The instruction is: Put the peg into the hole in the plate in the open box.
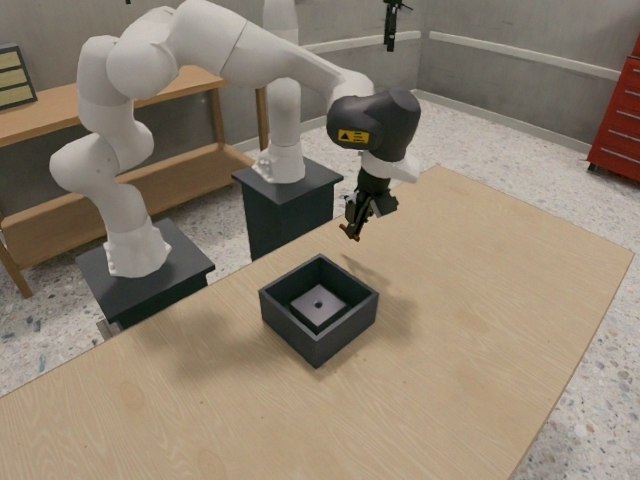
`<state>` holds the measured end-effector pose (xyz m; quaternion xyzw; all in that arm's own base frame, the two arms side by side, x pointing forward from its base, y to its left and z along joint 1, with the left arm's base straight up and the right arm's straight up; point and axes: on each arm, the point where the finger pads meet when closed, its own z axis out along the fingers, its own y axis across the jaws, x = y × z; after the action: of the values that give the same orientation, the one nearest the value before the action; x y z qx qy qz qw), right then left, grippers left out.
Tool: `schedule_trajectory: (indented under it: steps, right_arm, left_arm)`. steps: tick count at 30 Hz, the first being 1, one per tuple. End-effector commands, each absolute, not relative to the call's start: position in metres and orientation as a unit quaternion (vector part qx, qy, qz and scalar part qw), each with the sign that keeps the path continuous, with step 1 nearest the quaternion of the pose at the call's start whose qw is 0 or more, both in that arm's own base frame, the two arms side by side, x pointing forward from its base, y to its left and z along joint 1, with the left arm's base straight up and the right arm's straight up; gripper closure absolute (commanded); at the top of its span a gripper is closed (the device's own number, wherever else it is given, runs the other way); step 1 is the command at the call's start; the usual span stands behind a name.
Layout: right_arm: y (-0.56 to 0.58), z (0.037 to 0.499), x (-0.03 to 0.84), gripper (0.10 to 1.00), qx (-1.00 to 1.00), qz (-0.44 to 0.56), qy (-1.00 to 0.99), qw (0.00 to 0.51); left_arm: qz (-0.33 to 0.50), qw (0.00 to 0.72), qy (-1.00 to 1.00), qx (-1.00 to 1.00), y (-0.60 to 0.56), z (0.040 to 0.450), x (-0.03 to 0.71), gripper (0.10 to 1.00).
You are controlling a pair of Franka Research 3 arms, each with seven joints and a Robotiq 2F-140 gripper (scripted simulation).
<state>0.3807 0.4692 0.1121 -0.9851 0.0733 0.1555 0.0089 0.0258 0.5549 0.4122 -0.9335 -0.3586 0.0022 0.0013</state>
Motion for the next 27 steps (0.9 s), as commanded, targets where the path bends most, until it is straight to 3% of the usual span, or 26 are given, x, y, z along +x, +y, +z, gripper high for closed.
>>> schedule_trajectory:
  steps: [1,17,27]
  right_arm:
    - [0.4712,0.1118,0.3842,0.999,-0.987,0.140,0.080,0.011]
    - [0.4710,0.1118,0.3843,0.999,-0.996,-0.025,0.080,-0.003]
    - [0.4708,0.1116,0.3841,0.999,-0.971,-0.224,0.078,-0.019]
  left_arm:
    - [0.000,0.000,-0.361,-0.933,0.5539,0.4130,0.0260,0.098]
    - [0.000,0.000,-0.361,-0.933,0.5539,0.4130,0.0260,0.098]
    - [0.000,0.000,-0.361,-0.933,0.5539,0.4130,0.0260,0.098]
